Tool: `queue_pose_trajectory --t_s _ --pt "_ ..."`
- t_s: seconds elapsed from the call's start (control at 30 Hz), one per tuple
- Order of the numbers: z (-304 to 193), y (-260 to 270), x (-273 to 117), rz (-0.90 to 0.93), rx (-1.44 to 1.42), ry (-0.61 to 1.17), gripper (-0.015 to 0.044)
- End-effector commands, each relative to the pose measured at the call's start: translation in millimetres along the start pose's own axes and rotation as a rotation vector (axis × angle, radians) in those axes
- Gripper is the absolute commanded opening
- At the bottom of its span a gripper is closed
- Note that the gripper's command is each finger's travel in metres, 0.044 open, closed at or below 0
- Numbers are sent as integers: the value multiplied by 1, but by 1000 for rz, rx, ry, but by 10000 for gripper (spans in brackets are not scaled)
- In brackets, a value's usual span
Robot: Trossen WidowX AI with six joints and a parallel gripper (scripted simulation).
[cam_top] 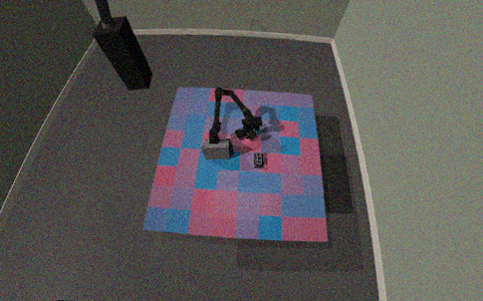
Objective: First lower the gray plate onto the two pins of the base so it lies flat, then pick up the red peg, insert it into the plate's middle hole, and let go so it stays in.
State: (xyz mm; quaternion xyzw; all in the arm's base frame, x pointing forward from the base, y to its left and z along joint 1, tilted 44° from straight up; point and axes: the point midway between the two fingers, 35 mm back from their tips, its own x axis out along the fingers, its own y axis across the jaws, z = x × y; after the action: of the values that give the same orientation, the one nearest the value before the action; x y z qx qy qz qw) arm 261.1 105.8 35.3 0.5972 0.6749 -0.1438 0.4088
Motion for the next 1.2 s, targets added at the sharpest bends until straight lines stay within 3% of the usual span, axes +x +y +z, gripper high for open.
queue_pose_trajectory --t_s 0.0,0.93,1.17 --pt "0 1 0 3 2 4 0" --pt "7 6 -81 -2 3 -6 0" --pt "22 10 -72 -3 7 -6 0"
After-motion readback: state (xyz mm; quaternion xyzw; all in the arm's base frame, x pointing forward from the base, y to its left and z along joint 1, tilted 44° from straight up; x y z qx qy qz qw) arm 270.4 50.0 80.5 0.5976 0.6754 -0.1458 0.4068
